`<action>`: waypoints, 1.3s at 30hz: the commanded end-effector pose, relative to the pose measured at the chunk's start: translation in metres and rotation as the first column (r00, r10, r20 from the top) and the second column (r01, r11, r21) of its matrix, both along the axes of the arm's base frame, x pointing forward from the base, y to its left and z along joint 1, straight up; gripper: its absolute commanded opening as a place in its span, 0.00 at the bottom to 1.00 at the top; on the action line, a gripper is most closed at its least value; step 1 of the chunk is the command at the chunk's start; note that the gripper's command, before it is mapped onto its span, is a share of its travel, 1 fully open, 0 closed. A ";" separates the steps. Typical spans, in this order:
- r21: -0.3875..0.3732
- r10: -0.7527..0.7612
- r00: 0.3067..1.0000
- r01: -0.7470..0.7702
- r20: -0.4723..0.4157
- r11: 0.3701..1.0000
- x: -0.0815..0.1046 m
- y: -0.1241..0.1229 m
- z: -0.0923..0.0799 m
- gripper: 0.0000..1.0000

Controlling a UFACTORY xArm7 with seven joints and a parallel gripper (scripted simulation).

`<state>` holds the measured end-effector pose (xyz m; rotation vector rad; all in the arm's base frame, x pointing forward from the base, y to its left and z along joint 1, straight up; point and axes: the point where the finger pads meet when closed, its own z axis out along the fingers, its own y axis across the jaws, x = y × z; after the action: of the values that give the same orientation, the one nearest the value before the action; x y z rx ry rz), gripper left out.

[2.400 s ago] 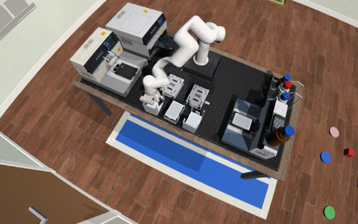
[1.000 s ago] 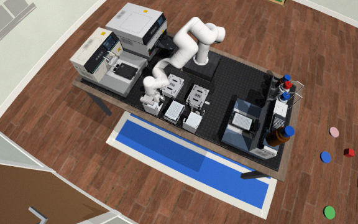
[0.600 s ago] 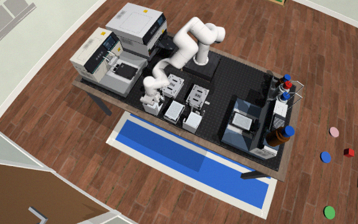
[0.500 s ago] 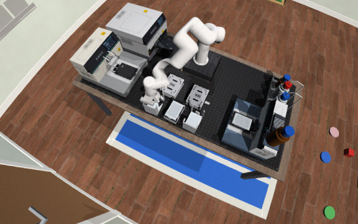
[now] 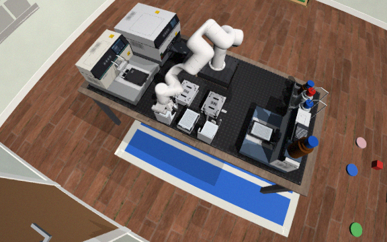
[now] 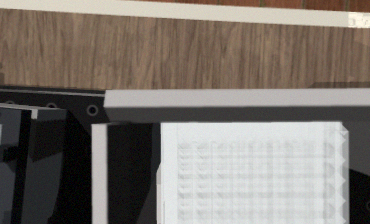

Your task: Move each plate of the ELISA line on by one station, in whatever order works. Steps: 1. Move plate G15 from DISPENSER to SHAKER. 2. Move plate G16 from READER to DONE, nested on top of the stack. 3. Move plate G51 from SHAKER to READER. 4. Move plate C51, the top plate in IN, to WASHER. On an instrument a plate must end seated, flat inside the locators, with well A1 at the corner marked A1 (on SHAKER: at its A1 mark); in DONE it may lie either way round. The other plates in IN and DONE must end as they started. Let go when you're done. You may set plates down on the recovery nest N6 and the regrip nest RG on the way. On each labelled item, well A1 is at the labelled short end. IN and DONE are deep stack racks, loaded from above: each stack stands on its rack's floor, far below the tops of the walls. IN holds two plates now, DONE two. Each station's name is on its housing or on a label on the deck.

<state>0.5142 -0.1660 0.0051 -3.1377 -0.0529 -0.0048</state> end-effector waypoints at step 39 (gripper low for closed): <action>-0.001 0.000 1.000 0.000 0.005 1.000 0.002 -0.001 -0.001 1.00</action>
<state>0.5142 -0.1660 0.0012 -3.1376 -0.0530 -0.0047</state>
